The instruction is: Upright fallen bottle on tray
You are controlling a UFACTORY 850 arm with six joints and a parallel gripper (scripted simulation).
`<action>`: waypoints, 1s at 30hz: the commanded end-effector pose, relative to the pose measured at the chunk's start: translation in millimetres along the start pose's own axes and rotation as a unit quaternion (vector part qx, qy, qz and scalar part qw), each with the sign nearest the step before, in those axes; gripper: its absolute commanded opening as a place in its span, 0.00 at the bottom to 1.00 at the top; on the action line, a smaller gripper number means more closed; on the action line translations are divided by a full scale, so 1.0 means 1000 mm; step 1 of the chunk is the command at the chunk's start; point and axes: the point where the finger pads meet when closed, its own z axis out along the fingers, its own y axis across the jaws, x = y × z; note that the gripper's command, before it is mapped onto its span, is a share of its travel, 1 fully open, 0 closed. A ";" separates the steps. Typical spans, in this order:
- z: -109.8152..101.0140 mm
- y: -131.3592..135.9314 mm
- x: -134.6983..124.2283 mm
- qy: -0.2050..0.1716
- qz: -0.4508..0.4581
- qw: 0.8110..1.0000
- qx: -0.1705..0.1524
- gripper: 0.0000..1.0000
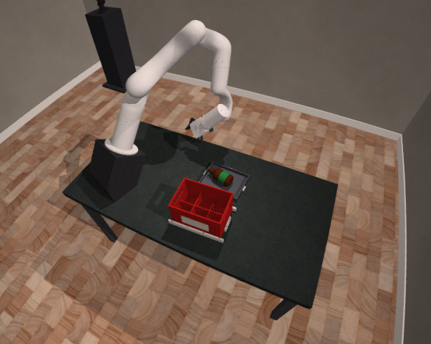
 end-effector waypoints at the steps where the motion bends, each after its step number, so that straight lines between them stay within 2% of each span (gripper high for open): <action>1: -0.016 0.021 0.006 0.048 0.070 0.996 -0.019 1.00; 4: -0.029 0.037 0.007 0.080 0.118 0.989 -0.030 1.00; 6: -0.029 0.037 0.007 0.080 0.118 0.989 -0.030 1.00; 7: -0.042 0.052 0.007 0.111 0.165 0.979 -0.040 1.00; 10: -0.052 0.064 0.006 0.133 0.199 0.970 -0.046 1.00; 16: -0.081 0.096 -0.001 0.193 0.293 0.934 -0.062 1.00; 21: -0.109 0.126 -0.013 0.247 0.377 0.890 -0.072 1.00; 23: -0.109 0.126 -0.013 0.247 0.377 0.890 -0.072 1.00; 24: -0.114 0.131 -0.016 0.256 0.391 0.881 -0.074 1.00; 25: -0.128 0.144 -0.024 0.280 0.428 0.856 -0.077 1.00; 26: -0.128 0.145 -0.025 0.281 0.430 0.854 -0.077 1.00; 28: -0.140 0.156 -0.033 0.301 0.462 0.831 -0.079 1.00; 29: -0.140 0.156 -0.033 0.302 0.463 0.830 -0.079 1.00; 30: -0.150 0.166 -0.041 0.319 0.489 0.808 -0.081 1.00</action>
